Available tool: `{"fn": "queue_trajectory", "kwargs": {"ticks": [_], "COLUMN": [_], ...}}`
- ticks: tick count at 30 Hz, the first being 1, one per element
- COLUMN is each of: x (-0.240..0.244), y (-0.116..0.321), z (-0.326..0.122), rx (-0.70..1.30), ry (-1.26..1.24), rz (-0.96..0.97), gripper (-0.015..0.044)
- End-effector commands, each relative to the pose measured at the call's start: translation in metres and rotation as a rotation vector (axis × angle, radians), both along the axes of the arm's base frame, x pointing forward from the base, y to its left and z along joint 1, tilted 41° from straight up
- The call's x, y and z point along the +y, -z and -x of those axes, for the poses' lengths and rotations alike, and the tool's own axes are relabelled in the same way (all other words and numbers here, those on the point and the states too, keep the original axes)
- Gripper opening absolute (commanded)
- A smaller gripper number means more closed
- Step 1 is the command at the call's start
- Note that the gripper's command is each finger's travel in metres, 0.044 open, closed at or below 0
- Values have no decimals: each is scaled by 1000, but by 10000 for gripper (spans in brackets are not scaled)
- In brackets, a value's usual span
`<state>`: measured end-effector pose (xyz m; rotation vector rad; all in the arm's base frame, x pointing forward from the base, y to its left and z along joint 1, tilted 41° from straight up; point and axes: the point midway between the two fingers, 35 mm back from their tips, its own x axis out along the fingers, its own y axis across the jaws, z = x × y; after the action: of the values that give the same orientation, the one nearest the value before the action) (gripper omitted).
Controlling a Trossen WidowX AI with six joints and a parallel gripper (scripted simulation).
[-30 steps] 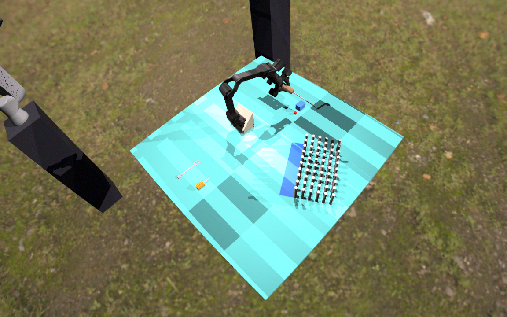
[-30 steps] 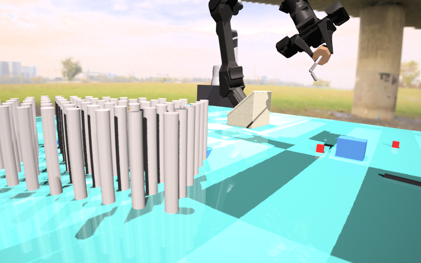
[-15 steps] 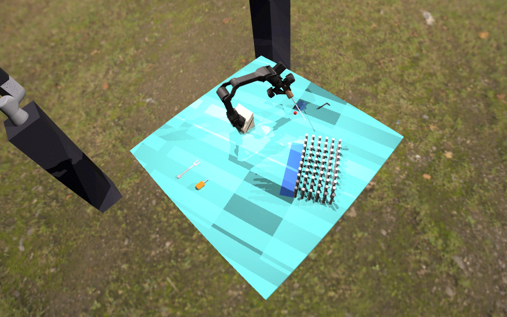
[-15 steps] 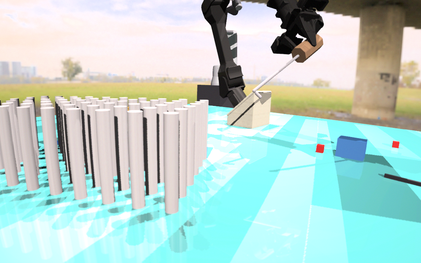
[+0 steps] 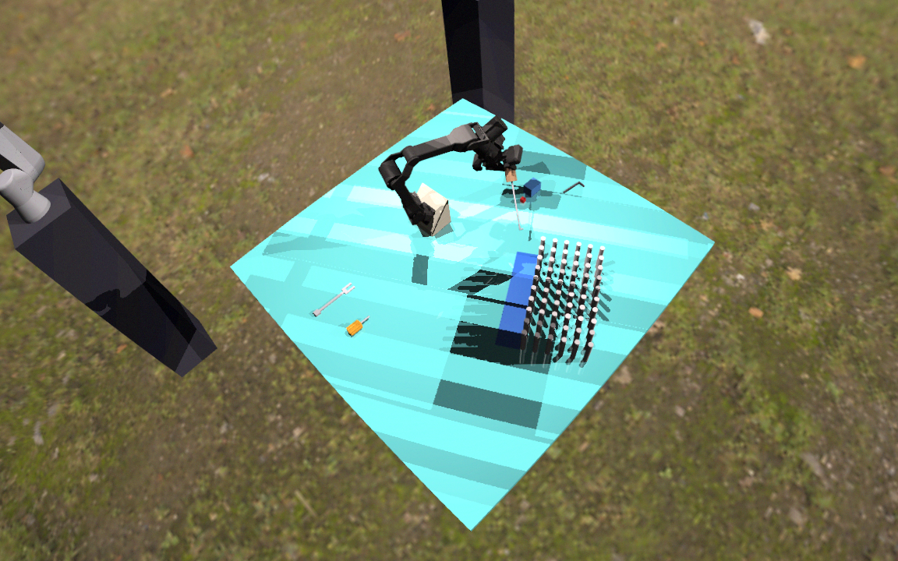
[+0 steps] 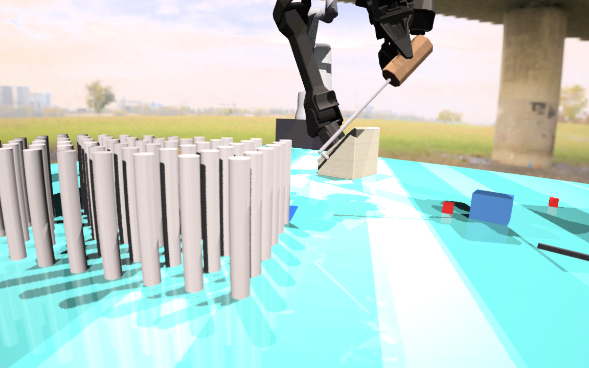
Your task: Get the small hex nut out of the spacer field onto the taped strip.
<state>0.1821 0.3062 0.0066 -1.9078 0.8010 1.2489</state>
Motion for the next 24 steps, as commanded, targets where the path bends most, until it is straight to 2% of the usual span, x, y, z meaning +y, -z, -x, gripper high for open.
{"fn": "queue_trajectory", "kwargs": {"ticks": [1, 24], "x": [-6, -44], "y": [-8, -44], "z": [-7, -42], "rx": [-28, -153], "ry": [135, 870], "rz": [-51, -330], "gripper": [0, 0]}}
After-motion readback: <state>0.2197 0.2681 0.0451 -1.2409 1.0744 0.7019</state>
